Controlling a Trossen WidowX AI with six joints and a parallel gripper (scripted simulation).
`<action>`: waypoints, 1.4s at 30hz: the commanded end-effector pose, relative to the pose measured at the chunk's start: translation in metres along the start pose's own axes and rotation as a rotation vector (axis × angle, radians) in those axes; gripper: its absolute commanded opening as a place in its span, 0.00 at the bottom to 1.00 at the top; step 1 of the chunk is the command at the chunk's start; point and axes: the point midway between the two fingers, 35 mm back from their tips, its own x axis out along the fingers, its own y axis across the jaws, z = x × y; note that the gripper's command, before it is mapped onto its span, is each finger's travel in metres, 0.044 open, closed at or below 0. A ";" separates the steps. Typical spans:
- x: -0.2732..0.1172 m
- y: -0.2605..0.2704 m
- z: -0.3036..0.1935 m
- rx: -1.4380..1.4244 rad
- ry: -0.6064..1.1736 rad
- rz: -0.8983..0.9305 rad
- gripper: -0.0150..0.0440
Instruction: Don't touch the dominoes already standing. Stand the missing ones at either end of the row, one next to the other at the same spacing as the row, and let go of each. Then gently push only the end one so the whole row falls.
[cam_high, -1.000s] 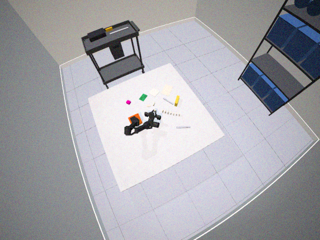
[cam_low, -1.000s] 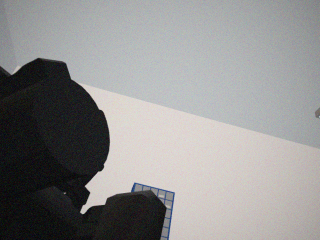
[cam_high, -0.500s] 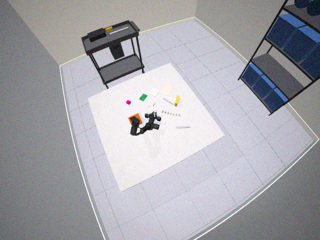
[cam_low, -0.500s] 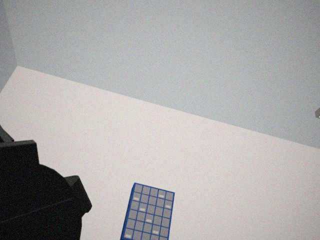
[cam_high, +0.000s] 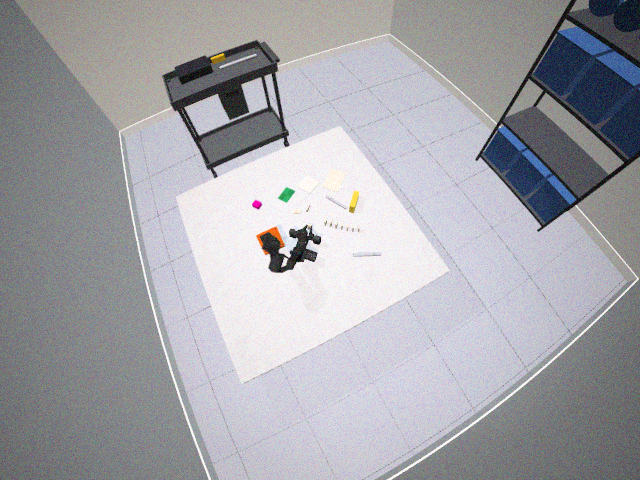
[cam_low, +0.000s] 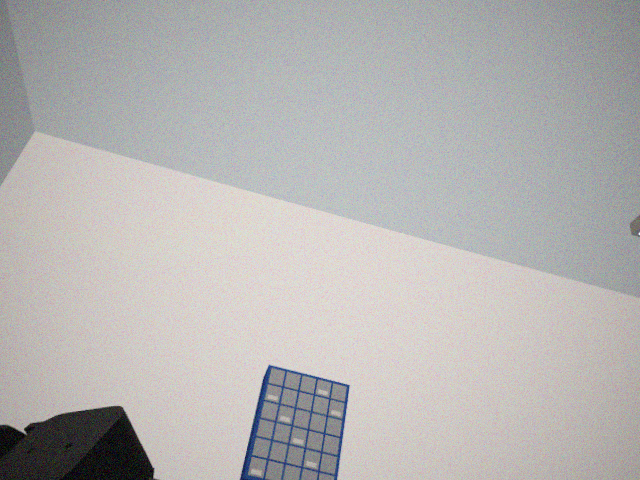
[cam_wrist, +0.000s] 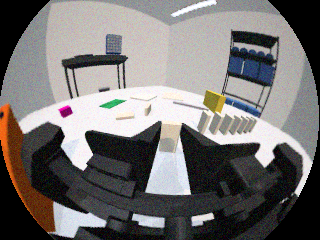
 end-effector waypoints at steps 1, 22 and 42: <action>0.001 0.003 0.000 0.005 -0.006 0.006 0.44; 0.000 0.001 0.010 0.003 -0.003 0.008 1.00; 0.032 0.009 0.059 0.229 0.353 0.277 1.00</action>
